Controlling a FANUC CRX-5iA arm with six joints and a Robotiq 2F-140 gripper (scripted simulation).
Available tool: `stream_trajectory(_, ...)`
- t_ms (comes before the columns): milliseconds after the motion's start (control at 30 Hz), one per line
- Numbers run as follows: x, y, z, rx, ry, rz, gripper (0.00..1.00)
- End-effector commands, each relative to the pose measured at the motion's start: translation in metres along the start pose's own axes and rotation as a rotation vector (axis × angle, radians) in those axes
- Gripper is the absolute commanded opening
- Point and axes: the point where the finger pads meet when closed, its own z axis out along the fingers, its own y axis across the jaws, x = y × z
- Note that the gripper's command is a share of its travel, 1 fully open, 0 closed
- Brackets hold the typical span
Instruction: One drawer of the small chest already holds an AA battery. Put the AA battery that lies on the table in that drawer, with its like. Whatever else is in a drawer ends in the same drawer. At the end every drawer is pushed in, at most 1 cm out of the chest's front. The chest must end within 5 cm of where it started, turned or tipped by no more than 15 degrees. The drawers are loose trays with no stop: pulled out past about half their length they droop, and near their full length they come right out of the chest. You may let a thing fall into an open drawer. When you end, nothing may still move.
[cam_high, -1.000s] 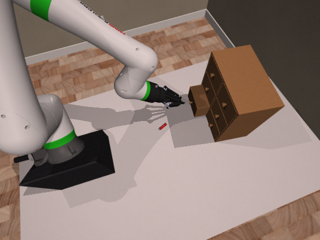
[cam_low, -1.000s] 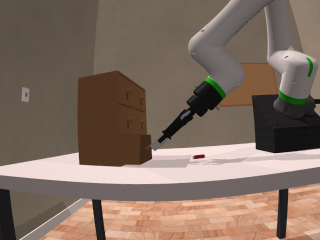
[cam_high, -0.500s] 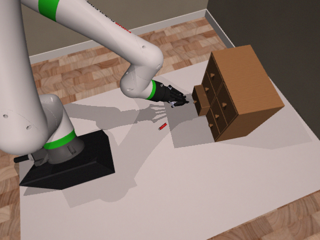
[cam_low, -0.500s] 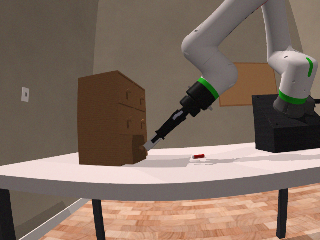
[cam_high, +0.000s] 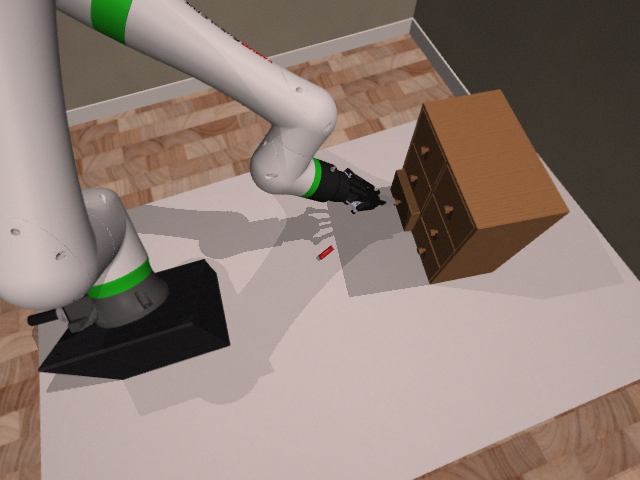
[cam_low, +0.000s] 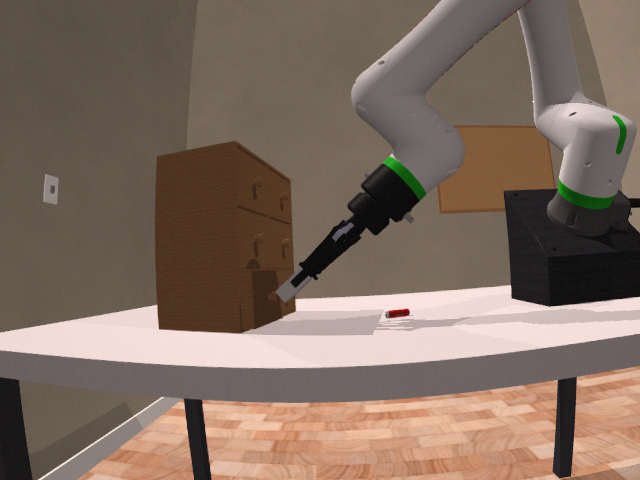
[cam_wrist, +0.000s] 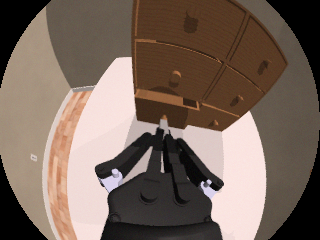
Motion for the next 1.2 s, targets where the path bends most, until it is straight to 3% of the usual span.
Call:
stream_trajectory(0, 0.004, 0.000, 0.004, 0.000, 0.000, 0.000, 0.00)
stream_trajectory(1167, 0.013, 0.000, 0.016, 0.000, 0.000, 0.000, 0.00)
